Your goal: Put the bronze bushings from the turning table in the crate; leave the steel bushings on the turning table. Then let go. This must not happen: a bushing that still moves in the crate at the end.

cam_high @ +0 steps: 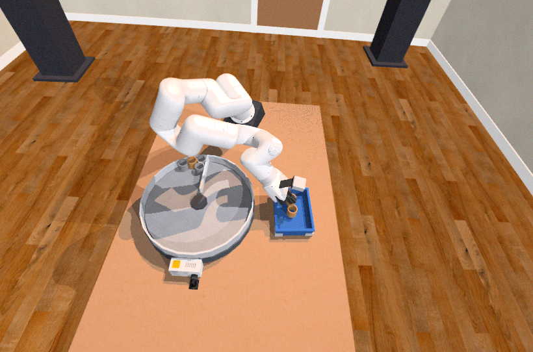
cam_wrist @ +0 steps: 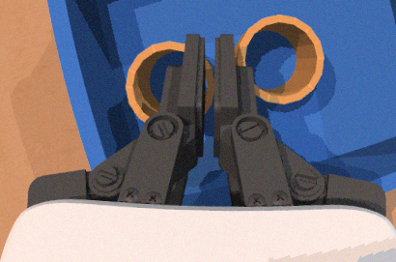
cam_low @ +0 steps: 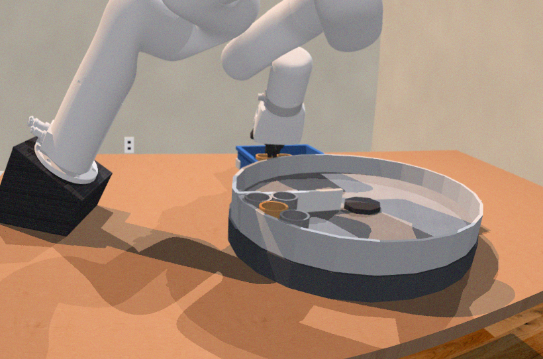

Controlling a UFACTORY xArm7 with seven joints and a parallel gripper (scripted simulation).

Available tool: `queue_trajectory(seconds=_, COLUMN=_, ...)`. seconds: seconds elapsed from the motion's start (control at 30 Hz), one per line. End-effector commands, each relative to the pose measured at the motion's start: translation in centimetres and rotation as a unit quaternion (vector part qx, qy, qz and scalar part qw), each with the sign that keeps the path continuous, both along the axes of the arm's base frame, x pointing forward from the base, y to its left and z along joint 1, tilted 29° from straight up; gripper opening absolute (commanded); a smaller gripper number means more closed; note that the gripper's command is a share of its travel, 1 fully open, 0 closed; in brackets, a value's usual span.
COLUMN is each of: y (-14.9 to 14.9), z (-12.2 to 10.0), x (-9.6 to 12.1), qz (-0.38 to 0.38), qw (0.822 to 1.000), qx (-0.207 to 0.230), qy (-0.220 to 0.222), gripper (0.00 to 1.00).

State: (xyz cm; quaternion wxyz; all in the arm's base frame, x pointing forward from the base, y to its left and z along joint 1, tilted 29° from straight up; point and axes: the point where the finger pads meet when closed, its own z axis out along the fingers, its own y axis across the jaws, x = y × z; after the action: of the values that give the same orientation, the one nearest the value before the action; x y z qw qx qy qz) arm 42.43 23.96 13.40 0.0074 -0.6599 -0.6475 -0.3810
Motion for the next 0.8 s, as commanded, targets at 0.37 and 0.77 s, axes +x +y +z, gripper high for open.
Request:
queue_trajectory(seconds=0.37, y=0.1, z=0.11, x=0.0, qz=0.001, qw=1.0, qx=0.0, qy=-0.001, gripper=0.11)
queue_trajectory(seconds=0.77, y=0.1, z=0.11, x=0.0, qz=0.001, qw=1.0, qx=0.0, qy=-0.001, gripper=0.11)
